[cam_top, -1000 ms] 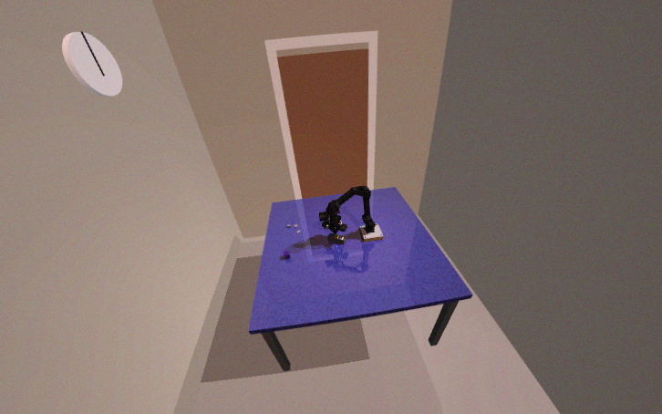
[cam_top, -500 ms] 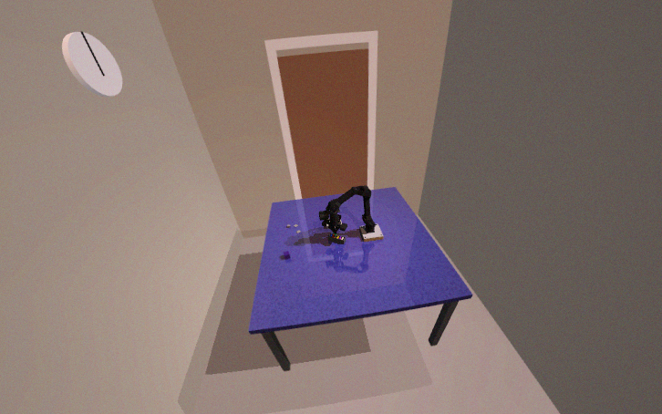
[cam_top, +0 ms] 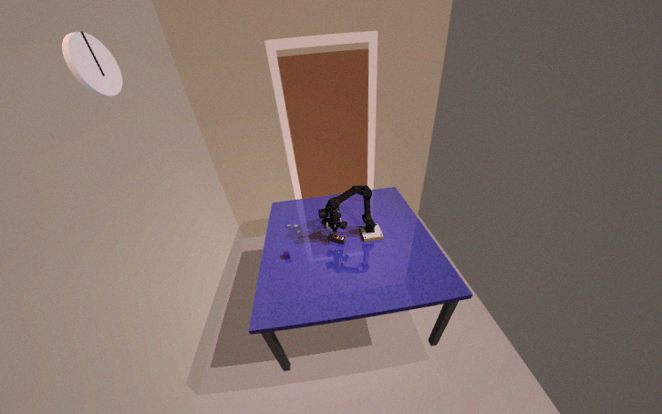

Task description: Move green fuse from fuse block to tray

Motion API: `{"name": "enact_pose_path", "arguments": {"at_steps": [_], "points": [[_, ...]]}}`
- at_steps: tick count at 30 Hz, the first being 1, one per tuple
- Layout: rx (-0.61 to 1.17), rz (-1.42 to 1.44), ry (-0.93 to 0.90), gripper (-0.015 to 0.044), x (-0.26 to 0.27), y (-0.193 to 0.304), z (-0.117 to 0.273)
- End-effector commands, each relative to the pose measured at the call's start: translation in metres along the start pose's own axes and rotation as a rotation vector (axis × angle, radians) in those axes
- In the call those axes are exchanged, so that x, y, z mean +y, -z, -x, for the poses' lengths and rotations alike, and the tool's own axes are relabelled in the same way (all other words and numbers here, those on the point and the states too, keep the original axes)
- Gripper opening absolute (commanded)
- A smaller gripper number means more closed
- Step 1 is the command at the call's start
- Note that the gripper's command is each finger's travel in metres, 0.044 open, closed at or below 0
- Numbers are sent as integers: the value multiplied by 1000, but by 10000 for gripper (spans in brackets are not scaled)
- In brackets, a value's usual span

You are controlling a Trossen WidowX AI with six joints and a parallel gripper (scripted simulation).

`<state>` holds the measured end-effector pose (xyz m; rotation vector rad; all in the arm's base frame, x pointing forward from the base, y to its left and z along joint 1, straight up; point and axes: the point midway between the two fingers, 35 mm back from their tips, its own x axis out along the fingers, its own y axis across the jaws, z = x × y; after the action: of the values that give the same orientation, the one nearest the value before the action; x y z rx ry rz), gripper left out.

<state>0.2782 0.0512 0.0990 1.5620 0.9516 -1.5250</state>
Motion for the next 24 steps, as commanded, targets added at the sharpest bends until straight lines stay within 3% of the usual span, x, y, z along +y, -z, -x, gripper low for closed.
{"name": "enact_pose_path", "arguments": {"at_steps": [1, 24], "points": [[-1, -1, -8, 0, 1, 0, 5], [-9, -1, -14, 0, 67, -84, 7]]}}
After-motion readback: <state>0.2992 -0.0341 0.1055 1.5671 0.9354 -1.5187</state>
